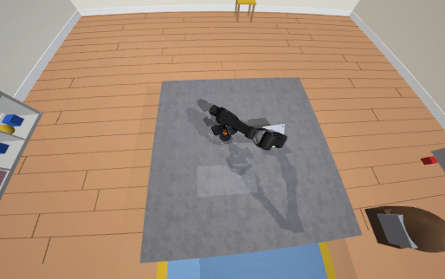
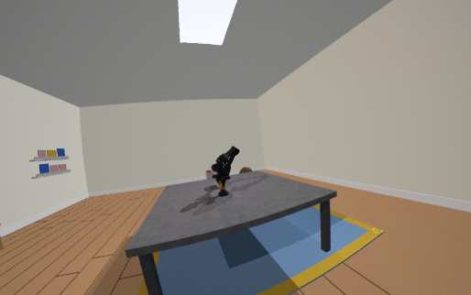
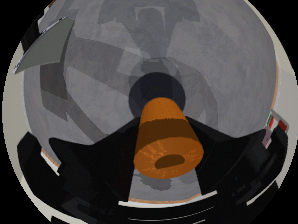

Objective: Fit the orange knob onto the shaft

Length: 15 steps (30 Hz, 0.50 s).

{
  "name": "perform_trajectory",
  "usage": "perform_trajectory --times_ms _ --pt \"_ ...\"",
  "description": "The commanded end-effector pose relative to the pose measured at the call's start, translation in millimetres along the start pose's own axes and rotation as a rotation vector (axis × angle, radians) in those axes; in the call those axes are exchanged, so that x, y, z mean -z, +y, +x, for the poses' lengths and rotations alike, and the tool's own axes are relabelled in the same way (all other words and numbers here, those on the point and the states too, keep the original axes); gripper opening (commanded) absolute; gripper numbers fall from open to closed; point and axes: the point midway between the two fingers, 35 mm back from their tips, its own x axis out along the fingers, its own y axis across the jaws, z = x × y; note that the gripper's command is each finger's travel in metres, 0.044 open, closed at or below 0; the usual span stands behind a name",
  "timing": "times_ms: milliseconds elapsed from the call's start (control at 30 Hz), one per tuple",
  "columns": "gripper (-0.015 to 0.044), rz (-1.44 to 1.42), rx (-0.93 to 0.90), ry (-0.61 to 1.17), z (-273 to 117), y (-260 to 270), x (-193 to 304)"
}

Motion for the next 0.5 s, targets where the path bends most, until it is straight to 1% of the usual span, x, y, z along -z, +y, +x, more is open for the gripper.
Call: perform_trajectory --times_ms 0,467 --pt "0.0 -0.007 0.002 0.001 0.6 1.0 -0.2" --pt "0.0 -0.007 0.002 0.001 -1.2 -0.3 -2.4"
